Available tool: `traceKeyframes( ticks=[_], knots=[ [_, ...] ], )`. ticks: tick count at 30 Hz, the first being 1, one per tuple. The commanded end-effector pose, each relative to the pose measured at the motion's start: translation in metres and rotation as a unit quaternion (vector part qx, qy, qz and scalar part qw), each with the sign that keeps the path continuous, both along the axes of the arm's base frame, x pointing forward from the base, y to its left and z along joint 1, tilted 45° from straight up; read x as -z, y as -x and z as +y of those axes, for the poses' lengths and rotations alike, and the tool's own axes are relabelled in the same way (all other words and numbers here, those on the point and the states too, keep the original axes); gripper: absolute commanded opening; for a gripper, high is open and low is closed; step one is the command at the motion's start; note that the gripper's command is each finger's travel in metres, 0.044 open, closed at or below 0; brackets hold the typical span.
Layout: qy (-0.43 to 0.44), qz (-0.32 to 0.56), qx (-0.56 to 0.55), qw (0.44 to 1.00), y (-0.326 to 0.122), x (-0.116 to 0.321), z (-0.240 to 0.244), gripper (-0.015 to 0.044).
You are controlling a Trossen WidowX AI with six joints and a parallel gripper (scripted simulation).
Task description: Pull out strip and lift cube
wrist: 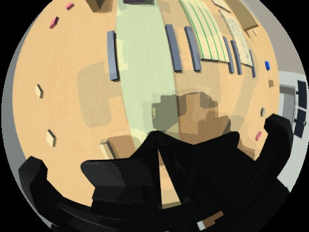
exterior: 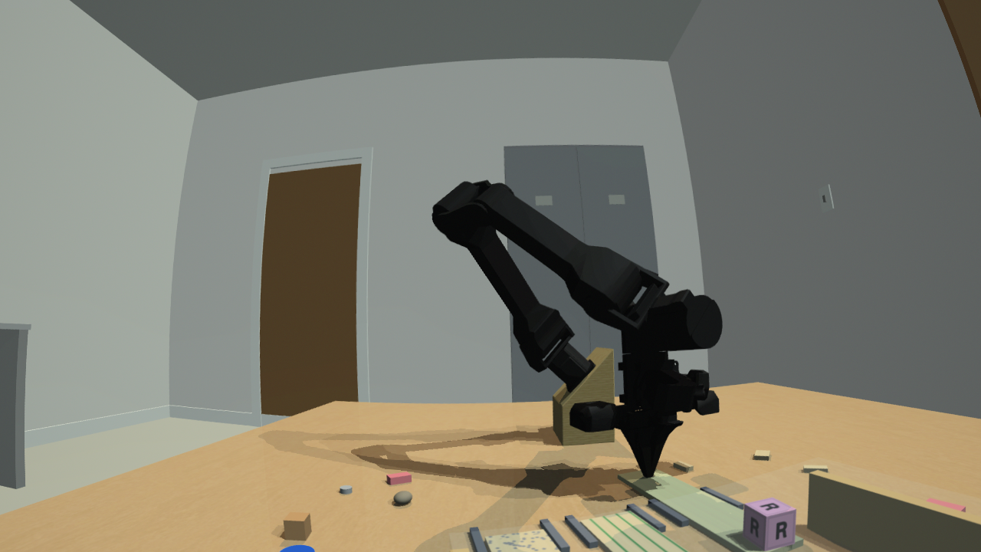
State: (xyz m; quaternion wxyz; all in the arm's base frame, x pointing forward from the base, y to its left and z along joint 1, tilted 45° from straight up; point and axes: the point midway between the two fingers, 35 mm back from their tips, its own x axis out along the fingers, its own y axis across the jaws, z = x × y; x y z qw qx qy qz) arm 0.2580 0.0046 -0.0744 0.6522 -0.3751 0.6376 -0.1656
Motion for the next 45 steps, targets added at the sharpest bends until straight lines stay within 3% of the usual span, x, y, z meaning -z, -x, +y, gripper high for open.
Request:
traceKeyframes(
  ticks=[1, 45],
  knots=[
    [0.004, 0.016, 0.009, 1.0, 0.015, 0.003, -0.009, 0.0],
    [0.004, 0.017, 0.009, 1.0, 0.053, -0.001, -0.019, 0.0]
  ],
)
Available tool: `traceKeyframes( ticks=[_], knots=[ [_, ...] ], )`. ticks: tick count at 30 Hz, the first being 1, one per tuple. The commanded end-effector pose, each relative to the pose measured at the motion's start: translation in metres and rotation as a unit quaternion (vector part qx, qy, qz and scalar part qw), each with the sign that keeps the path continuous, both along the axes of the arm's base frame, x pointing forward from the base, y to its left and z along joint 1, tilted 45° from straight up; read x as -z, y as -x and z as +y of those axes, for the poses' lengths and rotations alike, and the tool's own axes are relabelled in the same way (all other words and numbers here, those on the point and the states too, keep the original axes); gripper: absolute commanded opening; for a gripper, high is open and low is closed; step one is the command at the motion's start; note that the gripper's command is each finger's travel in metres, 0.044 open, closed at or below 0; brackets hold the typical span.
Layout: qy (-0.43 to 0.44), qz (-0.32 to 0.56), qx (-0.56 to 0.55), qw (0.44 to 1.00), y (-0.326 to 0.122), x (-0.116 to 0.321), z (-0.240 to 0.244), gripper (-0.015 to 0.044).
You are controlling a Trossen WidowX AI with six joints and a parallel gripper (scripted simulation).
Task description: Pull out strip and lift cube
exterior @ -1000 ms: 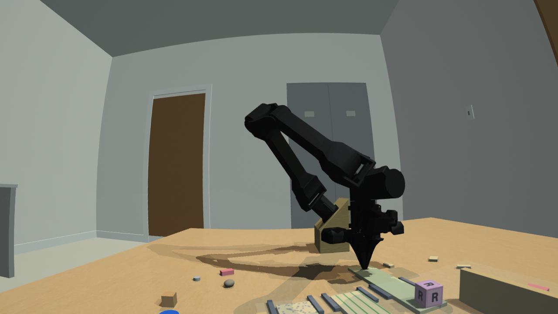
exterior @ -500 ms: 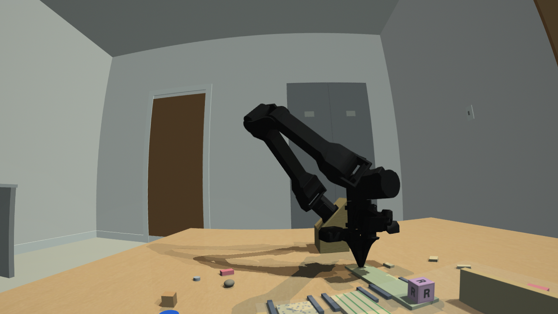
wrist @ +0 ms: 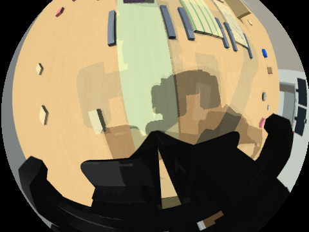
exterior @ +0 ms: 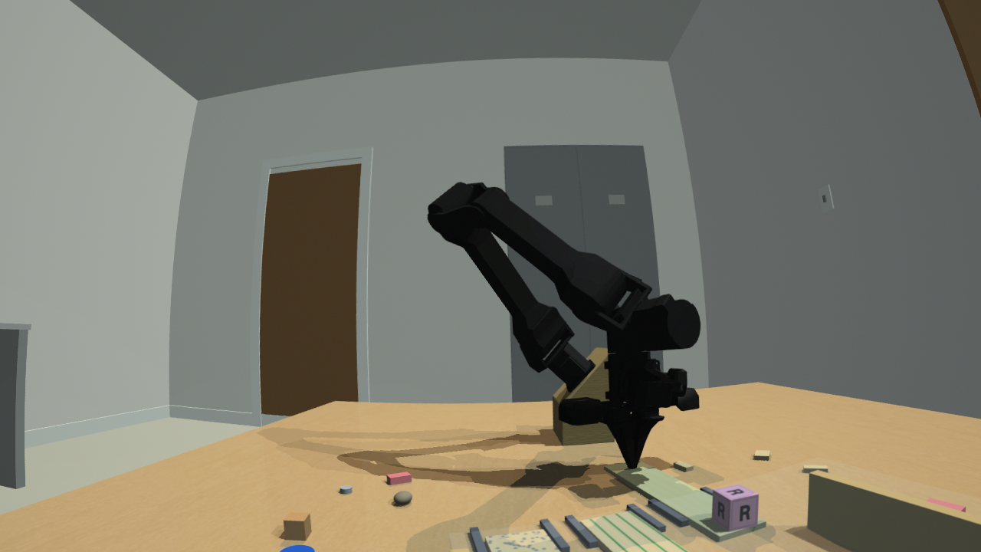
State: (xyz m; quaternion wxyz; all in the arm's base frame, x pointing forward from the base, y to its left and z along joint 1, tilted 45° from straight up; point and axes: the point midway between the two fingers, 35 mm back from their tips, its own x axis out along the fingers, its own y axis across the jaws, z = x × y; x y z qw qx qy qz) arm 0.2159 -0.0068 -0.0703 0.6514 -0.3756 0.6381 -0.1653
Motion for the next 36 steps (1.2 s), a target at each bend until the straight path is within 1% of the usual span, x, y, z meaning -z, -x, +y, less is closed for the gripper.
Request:
traceKeyframes(
  ticks=[1, 19, 20, 24, 28, 32, 36],
  knots=[
    [0.004, 0.016, 0.009, 1.0, 0.011, 0.003, -0.008, 0.0],
    [0.004, 0.016, 0.009, 1.0, 0.011, 0.003, -0.008, 0.0],
    [0.0, 0.001, 0.0, 1.0, 0.0, -0.001, 0.001, 0.0],
    [0.001, 0.014, 0.008, 1.0, 0.002, -0.024, 0.026, 0.0],
    [0.002, 0.016, 0.009, 1.0, 0.003, -0.03, 0.03, 0.0],
    [-0.004, -0.022, 0.047, 0.999, -0.015, -0.027, 0.035, 0.0105],
    [-0.006, -0.032, 0.057, 0.998, -0.03, -0.027, 0.041, 0.021]
  ],
)
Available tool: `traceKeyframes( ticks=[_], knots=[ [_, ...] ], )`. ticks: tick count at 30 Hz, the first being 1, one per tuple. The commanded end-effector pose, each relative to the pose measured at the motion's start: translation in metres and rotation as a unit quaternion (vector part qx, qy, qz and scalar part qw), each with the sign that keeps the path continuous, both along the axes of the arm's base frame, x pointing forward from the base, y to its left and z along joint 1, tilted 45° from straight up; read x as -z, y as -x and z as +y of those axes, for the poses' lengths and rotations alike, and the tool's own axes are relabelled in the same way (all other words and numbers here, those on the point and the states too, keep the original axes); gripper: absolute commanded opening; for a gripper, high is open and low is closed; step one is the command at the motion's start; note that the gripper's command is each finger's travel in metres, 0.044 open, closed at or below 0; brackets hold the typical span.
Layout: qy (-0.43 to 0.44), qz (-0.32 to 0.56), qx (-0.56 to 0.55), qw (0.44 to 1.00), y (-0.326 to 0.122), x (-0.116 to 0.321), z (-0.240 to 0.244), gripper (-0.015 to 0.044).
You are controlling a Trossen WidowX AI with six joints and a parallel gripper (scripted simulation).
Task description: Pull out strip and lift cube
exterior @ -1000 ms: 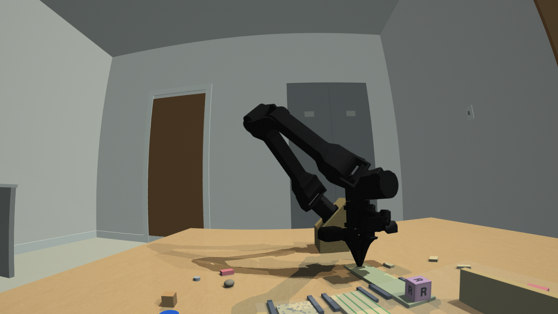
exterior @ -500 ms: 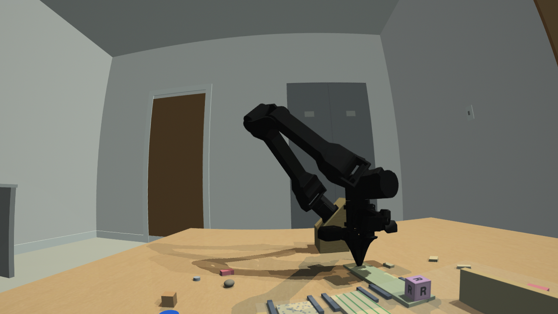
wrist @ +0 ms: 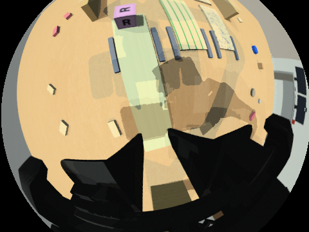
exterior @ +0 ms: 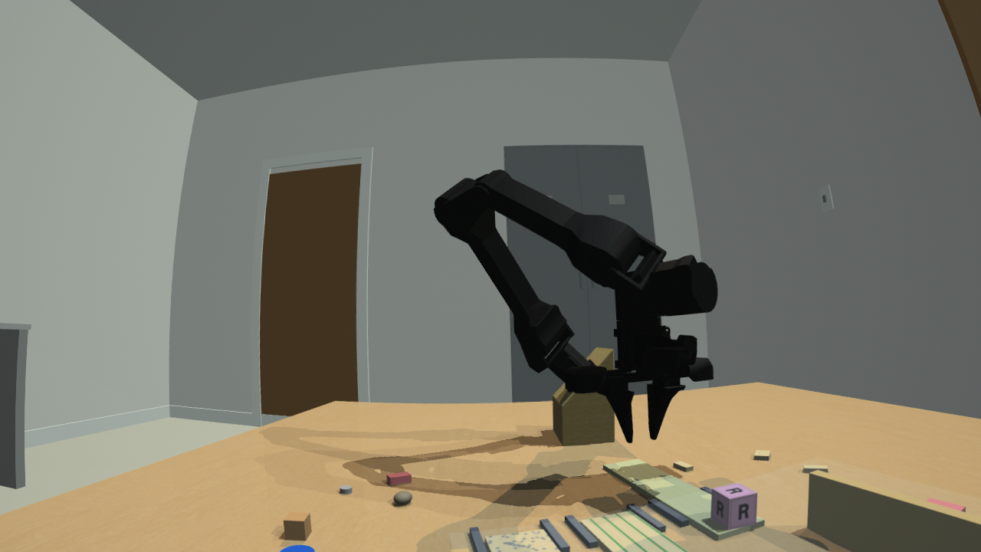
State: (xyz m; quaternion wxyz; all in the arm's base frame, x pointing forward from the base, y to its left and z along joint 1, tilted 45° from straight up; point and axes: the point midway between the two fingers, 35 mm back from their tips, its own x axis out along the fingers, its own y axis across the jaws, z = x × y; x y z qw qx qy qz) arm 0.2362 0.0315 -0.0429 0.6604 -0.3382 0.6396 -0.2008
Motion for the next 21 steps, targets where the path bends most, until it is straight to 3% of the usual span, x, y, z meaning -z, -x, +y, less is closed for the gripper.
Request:
traceKeyframes(
  ticks=[1, 9, 21],
  knots=[
    [0.0, -0.008, 0.011, 1.0, -0.014, 0.001, 0.005, 0.0236],
    [-0.001, -0.009, 0.011, 1.0, -0.045, 0.002, 0.019, 0.044],
    [-0.001, -0.011, 0.011, 1.0, -0.093, 0.003, 0.039, 0.044]
  ],
)
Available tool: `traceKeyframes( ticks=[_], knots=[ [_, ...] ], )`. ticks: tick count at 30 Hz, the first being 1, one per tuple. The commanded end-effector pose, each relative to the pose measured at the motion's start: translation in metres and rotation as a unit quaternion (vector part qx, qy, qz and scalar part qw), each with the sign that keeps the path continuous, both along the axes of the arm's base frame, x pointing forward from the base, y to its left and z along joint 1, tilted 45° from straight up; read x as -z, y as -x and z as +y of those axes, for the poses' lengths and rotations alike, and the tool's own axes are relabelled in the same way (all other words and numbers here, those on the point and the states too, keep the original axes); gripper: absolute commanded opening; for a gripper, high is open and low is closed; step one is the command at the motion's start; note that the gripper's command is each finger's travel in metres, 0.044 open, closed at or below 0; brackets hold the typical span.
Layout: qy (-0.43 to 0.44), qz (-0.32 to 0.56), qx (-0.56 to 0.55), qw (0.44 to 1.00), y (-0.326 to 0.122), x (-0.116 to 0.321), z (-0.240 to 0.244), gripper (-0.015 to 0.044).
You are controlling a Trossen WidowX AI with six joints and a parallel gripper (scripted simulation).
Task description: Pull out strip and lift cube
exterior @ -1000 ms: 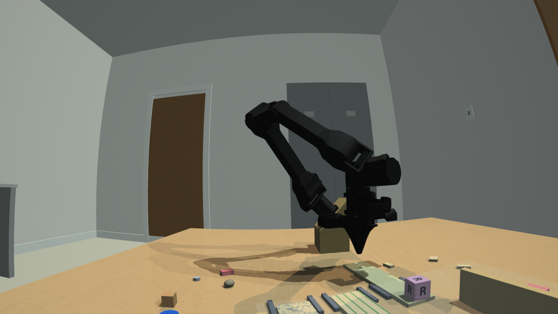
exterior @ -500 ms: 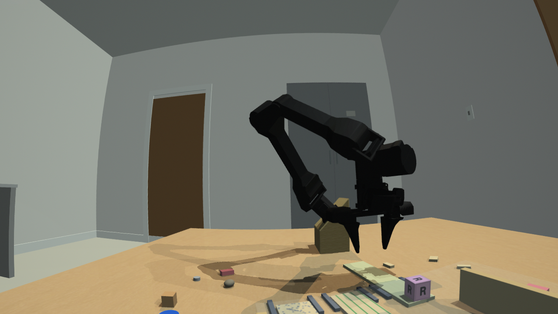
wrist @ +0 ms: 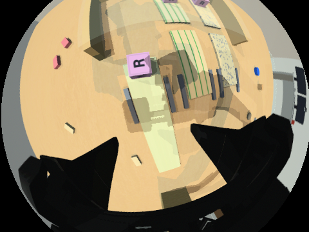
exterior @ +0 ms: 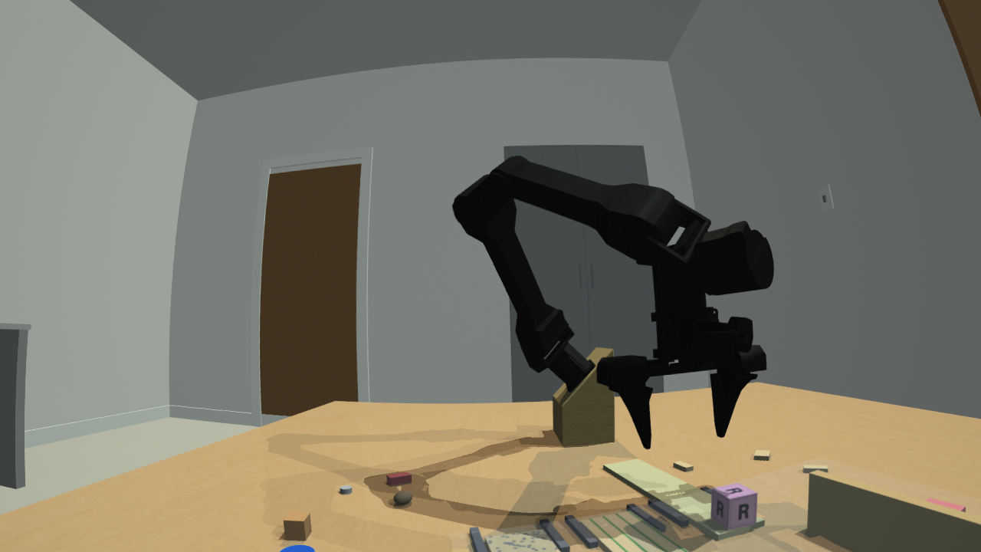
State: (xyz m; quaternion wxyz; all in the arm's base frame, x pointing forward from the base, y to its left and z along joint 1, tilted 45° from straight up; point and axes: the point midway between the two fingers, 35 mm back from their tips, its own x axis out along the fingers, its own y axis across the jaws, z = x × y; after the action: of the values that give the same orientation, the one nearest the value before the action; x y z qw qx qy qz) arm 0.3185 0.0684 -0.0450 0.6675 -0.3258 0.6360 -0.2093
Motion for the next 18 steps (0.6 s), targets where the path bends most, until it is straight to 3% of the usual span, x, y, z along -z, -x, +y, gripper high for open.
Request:
traceKeyframes(
  ticks=[1, 18],
  knots=[
    [0.003, 0.002, 0.0, 1.0, -0.014, 0.001, 0.003, 0.044],
    [0.003, 0.0, 0.0, 1.0, -0.083, 0.004, 0.021, 0.044]
  ],
)
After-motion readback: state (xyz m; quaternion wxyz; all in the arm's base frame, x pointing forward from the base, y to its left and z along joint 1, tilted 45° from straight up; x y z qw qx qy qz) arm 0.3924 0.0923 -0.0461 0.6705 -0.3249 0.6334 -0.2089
